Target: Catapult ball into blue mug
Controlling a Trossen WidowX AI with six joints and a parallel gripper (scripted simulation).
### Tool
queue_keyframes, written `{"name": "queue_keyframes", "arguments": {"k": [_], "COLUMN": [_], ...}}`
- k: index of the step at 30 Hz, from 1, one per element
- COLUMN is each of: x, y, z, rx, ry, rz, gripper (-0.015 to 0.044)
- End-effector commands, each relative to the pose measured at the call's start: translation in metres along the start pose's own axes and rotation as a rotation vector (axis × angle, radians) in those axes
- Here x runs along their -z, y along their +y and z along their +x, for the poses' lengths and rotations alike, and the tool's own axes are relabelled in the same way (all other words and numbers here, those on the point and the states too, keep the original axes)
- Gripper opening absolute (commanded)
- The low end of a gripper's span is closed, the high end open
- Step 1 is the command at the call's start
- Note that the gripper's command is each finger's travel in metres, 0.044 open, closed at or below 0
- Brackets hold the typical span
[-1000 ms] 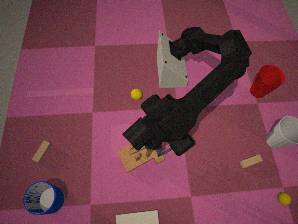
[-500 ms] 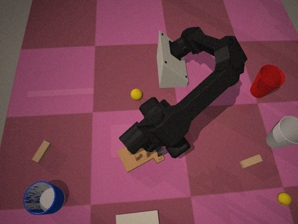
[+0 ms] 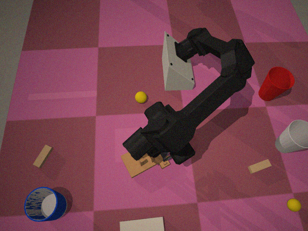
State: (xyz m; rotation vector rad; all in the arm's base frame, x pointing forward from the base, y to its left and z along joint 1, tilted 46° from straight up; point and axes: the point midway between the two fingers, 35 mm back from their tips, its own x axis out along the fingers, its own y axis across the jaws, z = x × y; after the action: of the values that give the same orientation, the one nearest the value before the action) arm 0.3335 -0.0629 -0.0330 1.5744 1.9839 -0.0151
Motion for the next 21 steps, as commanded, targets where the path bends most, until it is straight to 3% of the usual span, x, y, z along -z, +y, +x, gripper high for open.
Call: {"name": "queue_keyframes", "arguments": {"k": [1,8,15,18,21], "x": [0.0,0.001,0.031,0.045,0.03], "y": [0.0,0.0,-0.001,-0.004,-0.002], "z": [0.0,-0.002,-0.077,-0.102,-0.091], "rx": [0.002,0.0,-0.068,-0.092,-0.086], "ry": [0.0,-0.005,-0.188,-0.256,-0.239], "rz": [-0.004,-0.004,0.004,0.012,-0.014], "gripper": [0.0079,0.0262,0.044,0.044,0.044]}}
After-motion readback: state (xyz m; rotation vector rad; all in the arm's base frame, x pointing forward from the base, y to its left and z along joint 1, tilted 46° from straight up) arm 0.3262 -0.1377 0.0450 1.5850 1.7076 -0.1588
